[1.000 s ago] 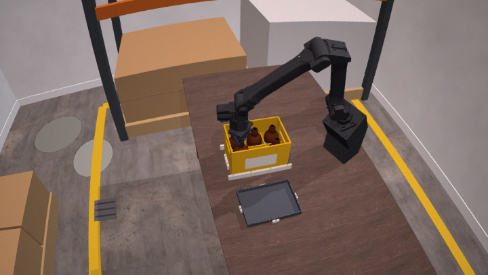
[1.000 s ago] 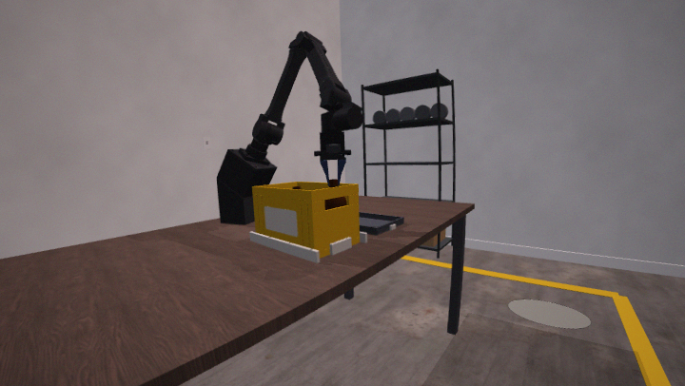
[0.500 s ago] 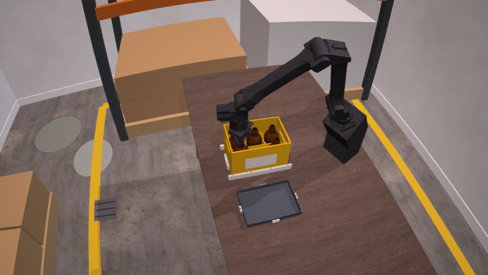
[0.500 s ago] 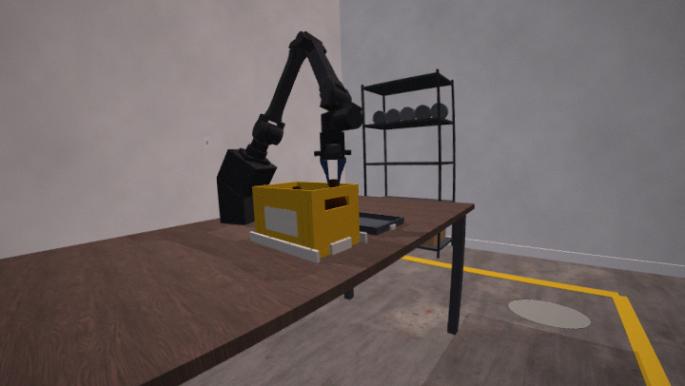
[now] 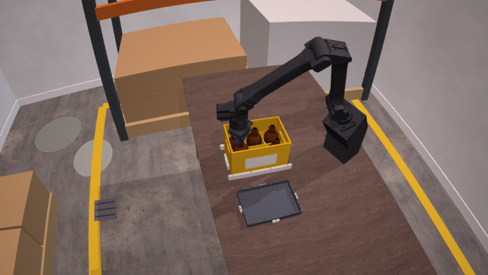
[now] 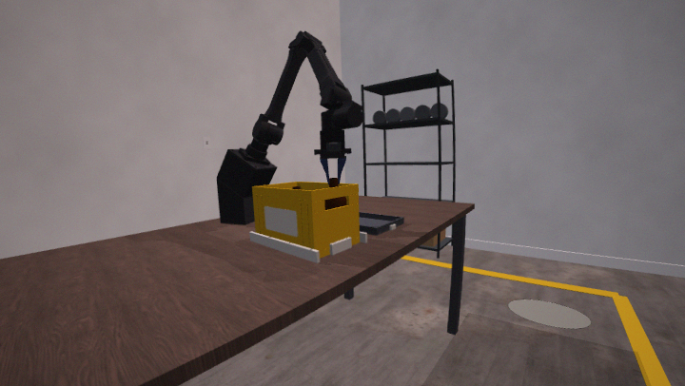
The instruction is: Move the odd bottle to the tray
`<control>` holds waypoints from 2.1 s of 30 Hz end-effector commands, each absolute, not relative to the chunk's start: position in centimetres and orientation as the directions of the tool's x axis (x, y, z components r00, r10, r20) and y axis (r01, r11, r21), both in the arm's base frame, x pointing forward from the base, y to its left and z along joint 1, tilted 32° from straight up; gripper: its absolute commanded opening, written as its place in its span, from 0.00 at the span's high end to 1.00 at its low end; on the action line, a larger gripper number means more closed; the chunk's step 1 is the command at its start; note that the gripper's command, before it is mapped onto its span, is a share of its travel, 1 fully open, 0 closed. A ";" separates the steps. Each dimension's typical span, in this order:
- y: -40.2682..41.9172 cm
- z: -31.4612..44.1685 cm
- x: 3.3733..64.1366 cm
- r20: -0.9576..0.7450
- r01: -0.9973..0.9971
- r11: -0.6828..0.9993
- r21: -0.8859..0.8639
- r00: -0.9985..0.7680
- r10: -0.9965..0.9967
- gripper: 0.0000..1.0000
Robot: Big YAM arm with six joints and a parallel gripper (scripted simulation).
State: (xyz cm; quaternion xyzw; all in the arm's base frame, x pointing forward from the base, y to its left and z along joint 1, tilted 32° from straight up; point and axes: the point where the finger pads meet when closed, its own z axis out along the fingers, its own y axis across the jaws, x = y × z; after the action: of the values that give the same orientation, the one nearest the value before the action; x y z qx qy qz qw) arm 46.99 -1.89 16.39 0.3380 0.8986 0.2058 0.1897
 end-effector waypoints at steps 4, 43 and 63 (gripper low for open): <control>-2.9 20.1 47.5 -0.247 0.508 0.688 0.518 -0.682 0.689 1.00; -3.8 23.5 45.9 -0.250 0.506 0.689 0.519 -0.681 0.689 1.00; -3.8 24.1 45.6 -0.249 0.506 0.689 0.519 -0.681 0.688 1.00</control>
State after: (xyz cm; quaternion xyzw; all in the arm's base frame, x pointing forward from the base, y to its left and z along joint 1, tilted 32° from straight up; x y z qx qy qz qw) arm 44.81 -2.98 20.41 0.3401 0.8991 0.2045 0.1845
